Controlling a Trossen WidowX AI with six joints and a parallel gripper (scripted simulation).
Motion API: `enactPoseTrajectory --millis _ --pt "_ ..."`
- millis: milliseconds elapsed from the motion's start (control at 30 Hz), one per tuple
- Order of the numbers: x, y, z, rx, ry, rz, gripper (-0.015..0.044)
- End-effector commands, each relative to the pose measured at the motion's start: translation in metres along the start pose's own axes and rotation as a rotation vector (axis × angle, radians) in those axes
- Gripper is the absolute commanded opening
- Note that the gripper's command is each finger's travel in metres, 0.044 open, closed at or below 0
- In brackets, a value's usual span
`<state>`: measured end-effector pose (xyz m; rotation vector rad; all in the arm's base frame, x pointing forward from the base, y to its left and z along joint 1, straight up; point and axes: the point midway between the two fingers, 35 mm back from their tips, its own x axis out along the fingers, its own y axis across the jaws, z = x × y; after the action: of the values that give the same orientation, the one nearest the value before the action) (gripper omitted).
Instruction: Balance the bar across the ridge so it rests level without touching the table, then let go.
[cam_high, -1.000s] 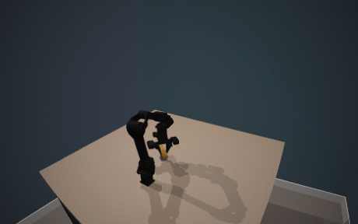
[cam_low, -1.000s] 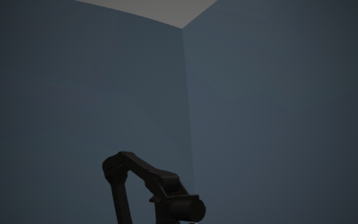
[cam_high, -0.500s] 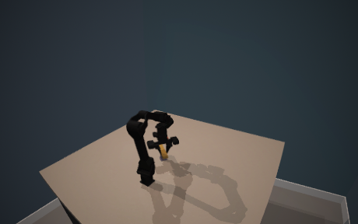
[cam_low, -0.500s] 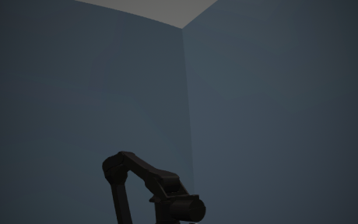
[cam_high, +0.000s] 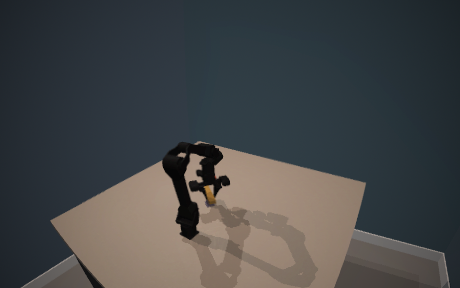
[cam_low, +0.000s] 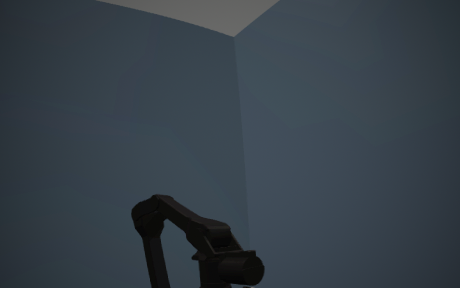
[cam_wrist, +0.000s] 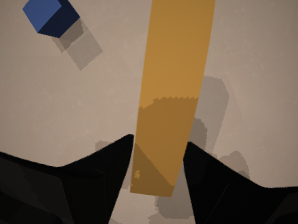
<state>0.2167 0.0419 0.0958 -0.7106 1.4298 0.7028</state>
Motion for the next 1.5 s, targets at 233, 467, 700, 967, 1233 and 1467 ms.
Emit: enactPoseTrajectory --millis 233,467,700,967,1233,1467 --pt "0.000 0.000 0.000 0.000 0.000 0.000 0.0211" --pt "0.000 0.000 0.000 0.000 0.000 0.000 0.0395" --pt "-0.018 -0.002 0.002 0.000 0.000 0.000 0.0440" --pt "-0.100 0.000 0.000 0.000 0.000 0.000 0.0440" --pt "-0.100 0.000 0.000 0.000 0.000 0.000 0.0440" --pt "-0.100 0.000 0.000 0.000 0.000 0.000 0.0440"
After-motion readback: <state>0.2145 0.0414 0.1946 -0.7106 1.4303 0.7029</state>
